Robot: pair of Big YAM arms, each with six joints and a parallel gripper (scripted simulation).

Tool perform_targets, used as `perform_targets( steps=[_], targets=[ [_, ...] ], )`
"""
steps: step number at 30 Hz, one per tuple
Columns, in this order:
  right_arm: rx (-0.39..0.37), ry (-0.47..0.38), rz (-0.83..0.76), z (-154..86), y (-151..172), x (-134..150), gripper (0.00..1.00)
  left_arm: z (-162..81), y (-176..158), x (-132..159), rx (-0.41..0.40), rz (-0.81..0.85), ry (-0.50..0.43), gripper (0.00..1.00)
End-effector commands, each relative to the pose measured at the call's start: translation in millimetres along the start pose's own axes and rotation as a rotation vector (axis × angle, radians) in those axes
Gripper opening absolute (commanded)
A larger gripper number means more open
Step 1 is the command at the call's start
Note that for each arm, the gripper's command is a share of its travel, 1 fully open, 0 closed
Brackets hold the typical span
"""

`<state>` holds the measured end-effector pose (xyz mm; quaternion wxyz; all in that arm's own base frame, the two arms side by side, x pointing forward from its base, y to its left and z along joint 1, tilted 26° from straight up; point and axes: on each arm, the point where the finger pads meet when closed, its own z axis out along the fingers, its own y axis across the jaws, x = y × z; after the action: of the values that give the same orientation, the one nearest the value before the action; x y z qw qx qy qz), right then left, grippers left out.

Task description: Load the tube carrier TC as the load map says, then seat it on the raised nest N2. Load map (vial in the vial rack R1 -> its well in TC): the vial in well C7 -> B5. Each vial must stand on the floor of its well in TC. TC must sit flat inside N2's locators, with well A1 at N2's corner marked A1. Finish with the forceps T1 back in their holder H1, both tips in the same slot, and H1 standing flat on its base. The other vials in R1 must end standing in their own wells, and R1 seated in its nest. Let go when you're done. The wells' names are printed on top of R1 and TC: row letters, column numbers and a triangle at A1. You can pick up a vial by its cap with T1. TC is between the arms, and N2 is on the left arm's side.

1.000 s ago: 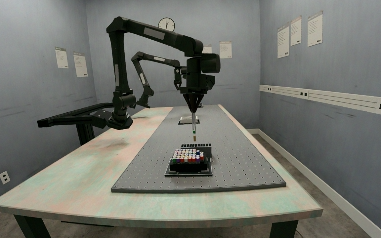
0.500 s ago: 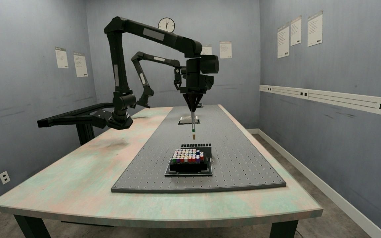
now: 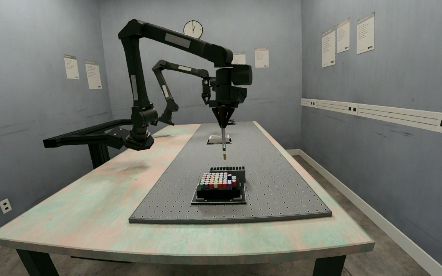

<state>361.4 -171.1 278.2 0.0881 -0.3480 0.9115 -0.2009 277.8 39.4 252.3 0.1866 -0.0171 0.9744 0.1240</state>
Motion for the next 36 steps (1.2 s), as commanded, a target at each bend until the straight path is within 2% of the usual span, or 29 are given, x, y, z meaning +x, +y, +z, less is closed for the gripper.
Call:
perform_targets(
  steps=[1,3,7,9,13,16,20,22,24,28,29,33,36],
  targets=[
    [0.036,-0.019,0.017,-14.4,2.0,-6.3,0.09,-12.5,3.6,-10.0,0.003,0.004,-0.038,1.00],
    [0.052,-0.028,0.020,-21.3,-2.4,-10.4,0.09,-12.5,3.6,-10.0,0.003,0.004,-0.038,1.00],
    [0.034,-0.020,0.017,-14.4,10.0,-12.4,0.09,-12.5,3.6,-10.0,0.003,0.004,-0.038,1.00],
    [0.052,-0.030,0.021,-22.4,4.6,-17.0,0.09,-12.5,3.6,-10.0,0.003,0.004,-0.038,1.00],
    [0.033,-0.019,0.016,-14.5,15.4,-16.5,0.09,-12.5,3.6,-10.0,0.003,0.004,-0.038,1.00],
    [0.047,-0.028,0.020,-21.3,12.6,-21.7,0.09,-12.5,3.6,-10.0,0.003,0.004,-0.038,1.00],
    [0.028,-0.018,0.016,-14.8,25.1,-23.3,0.09,-12.5,3.6,-10.0,0.003,0.004,-0.038,1.00],
    [0.045,-0.029,0.020,-22.7,20.0,-28.0,0.09,-12.5,3.6,-10.0,0.003,0.004,-0.038,1.00],
    [0.025,-0.017,0.015,-14.8,31.0,-27.0,0.09,-12.5,3.6,-10.0,0.003,0.004,-0.038,1.00],
    [0.027,-0.019,0.016,-16.7,32.1,-29.5,0.09,-12.5,3.6,-10.0,0.003,0.004,-0.038,1.00],
    [0.067,-0.045,0.027,-35.1,15.8,-36.7,0.09,-12.5,3.6,-10.0,0.003,0.004,-0.038,1.00],
    [0.024,-0.018,0.015,-16.8,39.2,-34.3,0.09,-12.5,3.6,-10.0,0.003,0.004,-0.038,1.00],
    [0.030,-0.023,0.017,-20.7,39.6,-38.7,0.09,-12.5,3.6,-10.0,0.003,0.004,-0.038,1.00]
  ],
)
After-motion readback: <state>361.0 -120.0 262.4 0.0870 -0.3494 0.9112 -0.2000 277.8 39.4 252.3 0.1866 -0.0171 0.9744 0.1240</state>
